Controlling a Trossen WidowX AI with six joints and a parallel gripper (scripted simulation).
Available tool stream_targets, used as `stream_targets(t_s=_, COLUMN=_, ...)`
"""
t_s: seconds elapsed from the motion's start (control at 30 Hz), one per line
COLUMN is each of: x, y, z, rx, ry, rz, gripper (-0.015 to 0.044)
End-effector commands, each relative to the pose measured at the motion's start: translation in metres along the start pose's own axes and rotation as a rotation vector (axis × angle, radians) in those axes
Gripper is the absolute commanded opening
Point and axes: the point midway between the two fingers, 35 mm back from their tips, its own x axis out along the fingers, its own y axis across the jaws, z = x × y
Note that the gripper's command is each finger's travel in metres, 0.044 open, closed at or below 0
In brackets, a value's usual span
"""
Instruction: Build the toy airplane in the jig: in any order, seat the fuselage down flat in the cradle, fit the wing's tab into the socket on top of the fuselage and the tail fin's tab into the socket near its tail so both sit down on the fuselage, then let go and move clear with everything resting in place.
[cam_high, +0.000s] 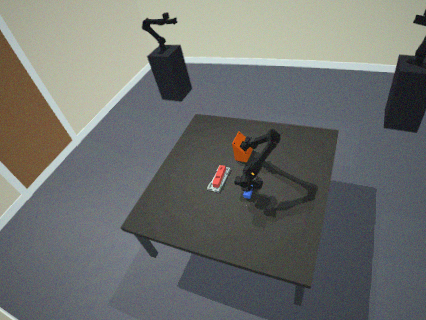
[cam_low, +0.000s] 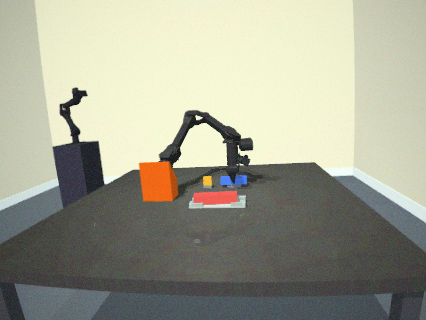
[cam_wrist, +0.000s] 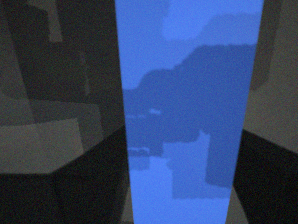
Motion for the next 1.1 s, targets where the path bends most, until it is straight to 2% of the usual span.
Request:
stream_targets(t_s=0.0, x=-0.002, y=0.000, z=0.000, rx=0.006, ry=0.005, rz=-0.004, gripper=0.0006)
stream_targets(t_s=0.23, x=-0.011, y=-0.001, z=0.001, rx=0.008, ry=0.010, rz=-0.011, gripper=0.0000)
stream_targets(t_s=1.07, x=-0.090, y=-0.003, z=0.005, rx=0.007, ry=0.004, rz=-0.014, gripper=0.0000)
